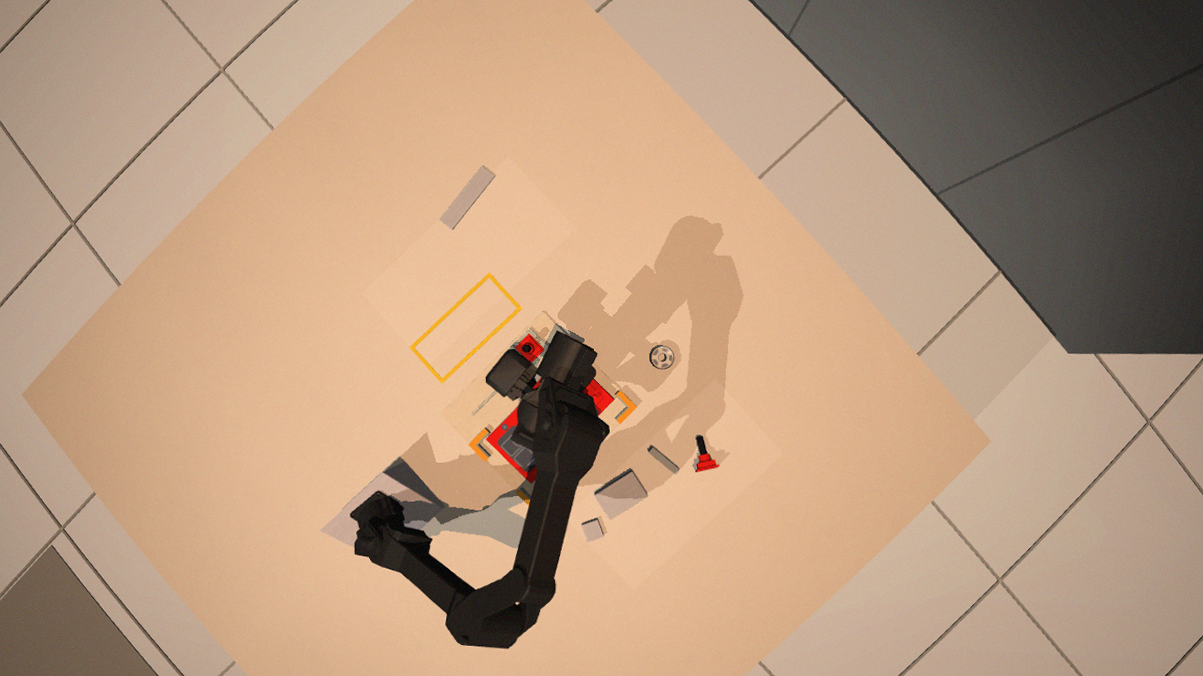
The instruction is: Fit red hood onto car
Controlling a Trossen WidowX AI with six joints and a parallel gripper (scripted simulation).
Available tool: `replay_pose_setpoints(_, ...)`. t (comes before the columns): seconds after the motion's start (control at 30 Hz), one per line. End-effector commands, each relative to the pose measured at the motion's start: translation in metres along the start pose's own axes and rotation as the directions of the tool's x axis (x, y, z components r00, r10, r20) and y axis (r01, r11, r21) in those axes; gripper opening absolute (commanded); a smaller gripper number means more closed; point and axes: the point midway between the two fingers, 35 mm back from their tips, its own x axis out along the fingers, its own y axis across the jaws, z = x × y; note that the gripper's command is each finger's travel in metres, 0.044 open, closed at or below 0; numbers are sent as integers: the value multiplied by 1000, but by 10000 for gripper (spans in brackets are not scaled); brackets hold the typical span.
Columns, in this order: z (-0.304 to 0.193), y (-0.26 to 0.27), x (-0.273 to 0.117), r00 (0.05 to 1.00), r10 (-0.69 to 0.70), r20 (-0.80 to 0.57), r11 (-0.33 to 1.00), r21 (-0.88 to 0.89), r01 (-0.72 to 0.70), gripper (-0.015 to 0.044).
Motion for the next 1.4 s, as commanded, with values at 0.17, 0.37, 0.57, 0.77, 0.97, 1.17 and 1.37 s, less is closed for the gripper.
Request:
replay_pose_setpoints(0.17, 0, -18, -3, 1000, -12, 5, 995, 99, 12, 0)
replay_pose_setpoints(0.37, 1, -16, 7, 1000, -12, 5, 995, 99, 12, 0)
replay_pose_setpoints(0.57, 1, -18, 34, 1000, -13, 6, 995, 99, 13, 0)
replay_pose_setpoints(0.77, 2, -20, 47, 1000, -15, 5, 995, 99, 14, 0)
replay_pose_setpoints(0.97, 2, -20, 47, 1000, -15, 5, 995, 99, 14, 0)
replay_pose_setpoints(1.17, 2, -20, 47, 1000, -15, 5, 995, 99, 14, 0)
replay_pose_setpoints(1.37, 2, -20, 47, 1000, -15, 5, 995, 99, 14, 0)
